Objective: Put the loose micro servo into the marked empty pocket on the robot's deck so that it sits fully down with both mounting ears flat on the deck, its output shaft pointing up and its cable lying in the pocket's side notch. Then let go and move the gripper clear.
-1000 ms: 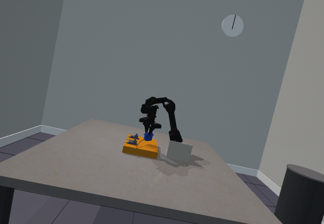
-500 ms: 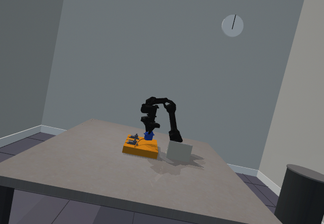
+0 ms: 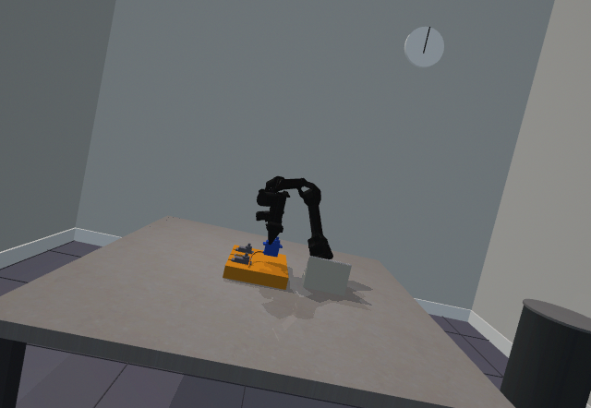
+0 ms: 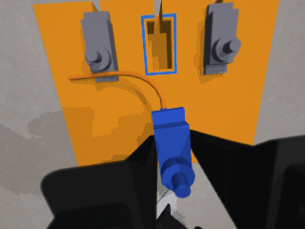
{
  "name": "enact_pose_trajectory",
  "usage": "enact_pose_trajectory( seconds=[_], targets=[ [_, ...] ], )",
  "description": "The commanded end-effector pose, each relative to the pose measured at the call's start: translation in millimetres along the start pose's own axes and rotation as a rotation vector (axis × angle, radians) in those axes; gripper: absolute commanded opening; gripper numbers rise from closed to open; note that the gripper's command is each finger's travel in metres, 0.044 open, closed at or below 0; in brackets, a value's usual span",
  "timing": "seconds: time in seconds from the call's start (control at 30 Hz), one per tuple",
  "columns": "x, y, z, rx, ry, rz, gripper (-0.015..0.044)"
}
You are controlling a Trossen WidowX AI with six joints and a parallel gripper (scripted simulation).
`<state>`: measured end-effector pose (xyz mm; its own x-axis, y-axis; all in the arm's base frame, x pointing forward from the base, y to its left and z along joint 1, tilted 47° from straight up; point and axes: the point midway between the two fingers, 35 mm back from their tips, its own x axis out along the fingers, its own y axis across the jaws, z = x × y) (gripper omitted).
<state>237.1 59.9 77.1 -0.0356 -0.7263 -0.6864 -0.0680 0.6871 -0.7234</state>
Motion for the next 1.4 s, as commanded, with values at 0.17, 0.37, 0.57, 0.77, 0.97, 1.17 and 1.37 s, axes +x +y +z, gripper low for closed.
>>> enact_pose_trajectory(
  seconds=[0.17,0.37,0.57,0.77,0.97,1.17,1.37],
  targets=[
    [-0.1,-0.9,1.7,0.073,-0.001,-0.004,0.0],
    [-0.3,-2.5,21.3,0.074,-0.001,-0.004,0.0],
    [-0.6,-4.4,45.2,0.075,-0.002,-0.003,0.0],
    [-0.8,-6.4,68.1,0.075,-0.003,-0.003,0.0],
    [-0.9,-8.4,90.0,0.076,-0.004,-0.003,0.0],
    [-0.9,-10.1,108.1,0.077,-0.005,-0.004,0.0],
    [1.5,-10.2,108.8,0.077,-0.005,-0.004,0.0]
  ],
)
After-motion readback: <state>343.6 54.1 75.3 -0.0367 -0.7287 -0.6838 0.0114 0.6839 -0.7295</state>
